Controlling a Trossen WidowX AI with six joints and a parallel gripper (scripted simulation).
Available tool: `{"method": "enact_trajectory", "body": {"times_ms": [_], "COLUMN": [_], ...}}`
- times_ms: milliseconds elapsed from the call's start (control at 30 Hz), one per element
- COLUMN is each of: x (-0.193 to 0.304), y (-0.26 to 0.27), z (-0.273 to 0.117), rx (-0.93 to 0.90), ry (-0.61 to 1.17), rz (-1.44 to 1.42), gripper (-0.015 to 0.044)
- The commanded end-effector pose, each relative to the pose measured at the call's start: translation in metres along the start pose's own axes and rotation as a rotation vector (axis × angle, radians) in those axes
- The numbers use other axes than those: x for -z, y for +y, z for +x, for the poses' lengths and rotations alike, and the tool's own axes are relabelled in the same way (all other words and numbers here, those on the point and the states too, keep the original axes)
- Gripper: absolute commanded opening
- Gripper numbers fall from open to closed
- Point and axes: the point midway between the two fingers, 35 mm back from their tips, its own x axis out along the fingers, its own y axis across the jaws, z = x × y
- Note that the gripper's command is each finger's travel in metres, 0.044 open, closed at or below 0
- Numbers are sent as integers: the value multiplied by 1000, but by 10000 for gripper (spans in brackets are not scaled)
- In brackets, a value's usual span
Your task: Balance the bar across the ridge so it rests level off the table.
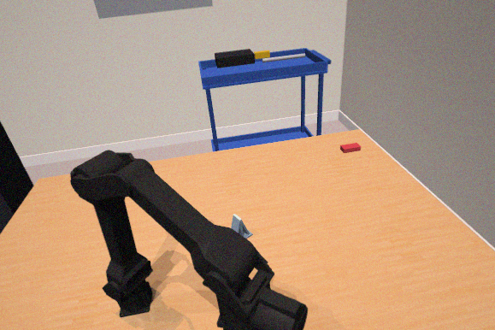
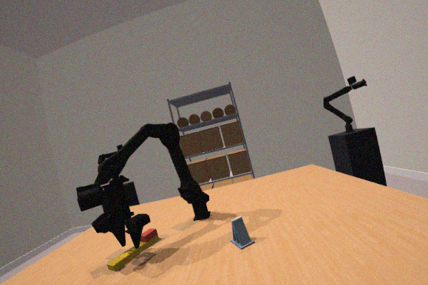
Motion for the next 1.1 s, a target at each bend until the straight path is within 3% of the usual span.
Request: {"method": "enact_trajectory", "body": {"times_ms": [0,733,933,1067], "x": [1,1,2,2], "y": [1,1,1,1], "z": [8,21,20,20], "rx": [-7,-7,-2,-2], "ry": [5,5,7,7], "rz": [4,4,1,1], "gripper": [315,315,157,131]}}
